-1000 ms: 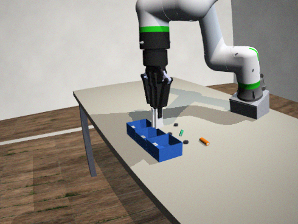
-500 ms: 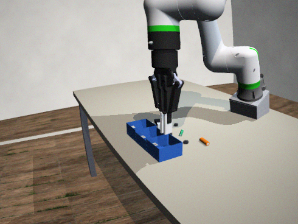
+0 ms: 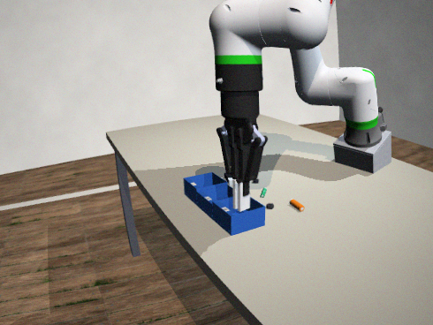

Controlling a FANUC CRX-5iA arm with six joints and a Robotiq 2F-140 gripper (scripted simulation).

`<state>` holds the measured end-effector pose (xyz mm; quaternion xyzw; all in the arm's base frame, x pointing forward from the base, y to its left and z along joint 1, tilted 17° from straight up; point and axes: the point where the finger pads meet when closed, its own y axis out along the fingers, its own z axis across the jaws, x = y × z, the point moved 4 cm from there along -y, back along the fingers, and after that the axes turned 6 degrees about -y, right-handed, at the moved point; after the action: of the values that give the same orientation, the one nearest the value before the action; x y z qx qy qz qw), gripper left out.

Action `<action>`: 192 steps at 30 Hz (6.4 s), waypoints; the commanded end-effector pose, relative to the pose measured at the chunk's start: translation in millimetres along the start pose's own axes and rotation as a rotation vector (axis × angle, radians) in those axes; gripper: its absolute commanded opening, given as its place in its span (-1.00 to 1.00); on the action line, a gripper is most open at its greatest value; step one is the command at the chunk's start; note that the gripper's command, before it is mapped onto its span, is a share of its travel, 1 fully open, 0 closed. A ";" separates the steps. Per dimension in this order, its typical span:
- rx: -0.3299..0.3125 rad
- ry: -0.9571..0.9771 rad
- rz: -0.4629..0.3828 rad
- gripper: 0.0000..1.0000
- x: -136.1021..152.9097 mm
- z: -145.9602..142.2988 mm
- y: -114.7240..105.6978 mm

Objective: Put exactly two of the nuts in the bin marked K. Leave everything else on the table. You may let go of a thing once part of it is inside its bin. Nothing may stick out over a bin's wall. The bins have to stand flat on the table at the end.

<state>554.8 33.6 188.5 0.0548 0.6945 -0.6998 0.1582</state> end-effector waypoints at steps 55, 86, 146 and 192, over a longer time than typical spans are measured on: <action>0.000 0.000 0.001 -0.89 -0.3 0.0 22.2; 0.000 0.000 0.001 -0.89 -0.3 0.0 -32.5; 0.000 0.729 0.001 -0.63 122.4 94.0 -31.1; 0.000 0.729 0.001 -0.63 121.1 93.0 29.3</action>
<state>461.5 -75.6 129.5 0.3007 0.7053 -0.6342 -0.0996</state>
